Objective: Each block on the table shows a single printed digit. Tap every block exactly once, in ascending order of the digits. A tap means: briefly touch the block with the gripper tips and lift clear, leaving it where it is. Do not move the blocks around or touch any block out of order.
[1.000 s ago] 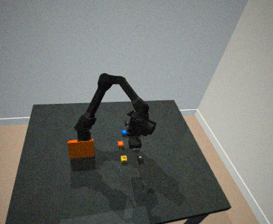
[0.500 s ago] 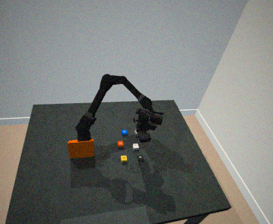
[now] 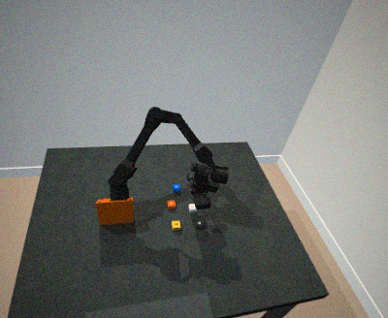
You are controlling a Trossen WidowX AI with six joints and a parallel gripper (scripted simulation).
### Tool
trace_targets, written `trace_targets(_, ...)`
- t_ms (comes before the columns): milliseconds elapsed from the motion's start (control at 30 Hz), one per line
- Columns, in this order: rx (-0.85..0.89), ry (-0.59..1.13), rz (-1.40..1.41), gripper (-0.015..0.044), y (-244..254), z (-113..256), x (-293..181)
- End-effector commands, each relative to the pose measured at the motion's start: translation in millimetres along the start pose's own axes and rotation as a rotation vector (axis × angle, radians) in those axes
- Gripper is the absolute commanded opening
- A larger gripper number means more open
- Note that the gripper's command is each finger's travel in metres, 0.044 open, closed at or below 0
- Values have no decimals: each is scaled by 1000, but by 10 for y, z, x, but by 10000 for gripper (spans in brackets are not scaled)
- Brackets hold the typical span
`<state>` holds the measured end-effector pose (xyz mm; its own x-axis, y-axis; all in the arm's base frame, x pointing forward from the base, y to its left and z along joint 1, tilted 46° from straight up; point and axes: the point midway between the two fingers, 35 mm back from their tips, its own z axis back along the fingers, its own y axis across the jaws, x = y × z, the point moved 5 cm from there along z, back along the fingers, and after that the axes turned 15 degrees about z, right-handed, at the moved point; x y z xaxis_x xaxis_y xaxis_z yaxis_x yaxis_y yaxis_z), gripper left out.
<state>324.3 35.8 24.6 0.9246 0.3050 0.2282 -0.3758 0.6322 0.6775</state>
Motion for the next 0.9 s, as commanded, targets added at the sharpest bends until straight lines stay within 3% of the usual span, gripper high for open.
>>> trace_targets(0, 10, 5, -17, 20, -9, -89, -34)
trace_targets(500, 11, 5, -17, 20, -3, -223, -38)
trace_targets(633, 9, 5, -15, 20, -9, 57, -33)
trace_targets(867, 8, 6, -17, 20, -19, 179, -25)
